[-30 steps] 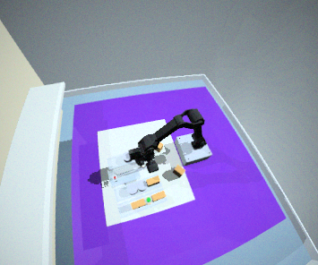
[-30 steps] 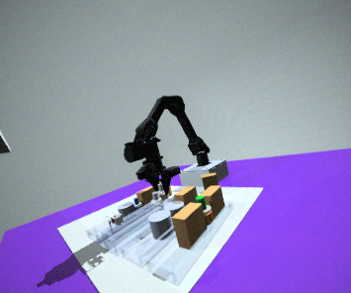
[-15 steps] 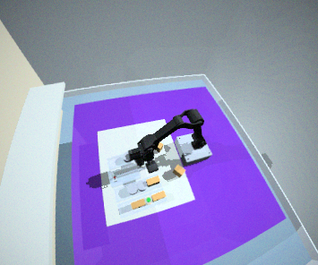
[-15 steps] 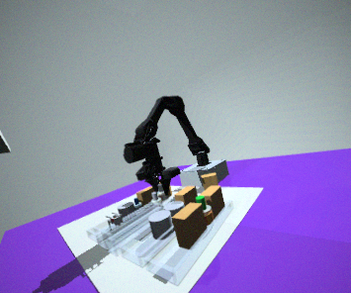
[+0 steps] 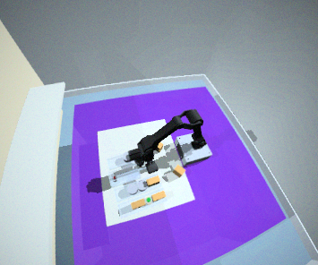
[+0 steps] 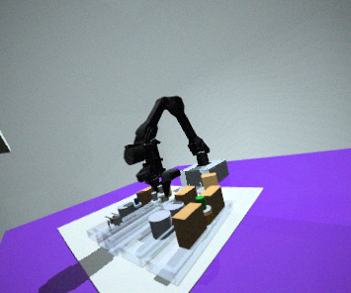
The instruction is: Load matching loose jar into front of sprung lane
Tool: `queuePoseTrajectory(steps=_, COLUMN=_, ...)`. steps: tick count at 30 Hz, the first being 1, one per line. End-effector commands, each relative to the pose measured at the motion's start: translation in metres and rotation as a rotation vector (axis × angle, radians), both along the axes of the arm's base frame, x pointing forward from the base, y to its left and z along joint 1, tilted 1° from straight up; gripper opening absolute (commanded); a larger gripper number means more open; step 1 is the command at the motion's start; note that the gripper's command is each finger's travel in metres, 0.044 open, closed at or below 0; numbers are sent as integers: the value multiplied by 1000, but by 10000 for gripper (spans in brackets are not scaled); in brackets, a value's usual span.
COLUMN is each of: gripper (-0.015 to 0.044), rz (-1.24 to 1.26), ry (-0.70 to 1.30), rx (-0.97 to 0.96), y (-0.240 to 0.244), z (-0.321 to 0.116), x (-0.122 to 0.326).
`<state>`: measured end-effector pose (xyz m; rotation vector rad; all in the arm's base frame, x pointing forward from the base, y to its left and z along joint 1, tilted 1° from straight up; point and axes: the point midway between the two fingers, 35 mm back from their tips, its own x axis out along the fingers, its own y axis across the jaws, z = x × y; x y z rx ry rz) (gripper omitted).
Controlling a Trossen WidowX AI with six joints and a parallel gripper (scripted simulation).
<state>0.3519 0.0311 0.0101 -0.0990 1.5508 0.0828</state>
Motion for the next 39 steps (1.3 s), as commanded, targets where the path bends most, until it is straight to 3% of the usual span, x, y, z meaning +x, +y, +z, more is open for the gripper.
queuePoseTrajectory(steps=1, gripper=0, rz=-3, ry=-30, rx=-1, y=0, z=1, x=7)
queuePoseTrajectory(steps=39, gripper=0, rz=-3, ry=-30, rx=-1, y=-1, z=-13, x=4)
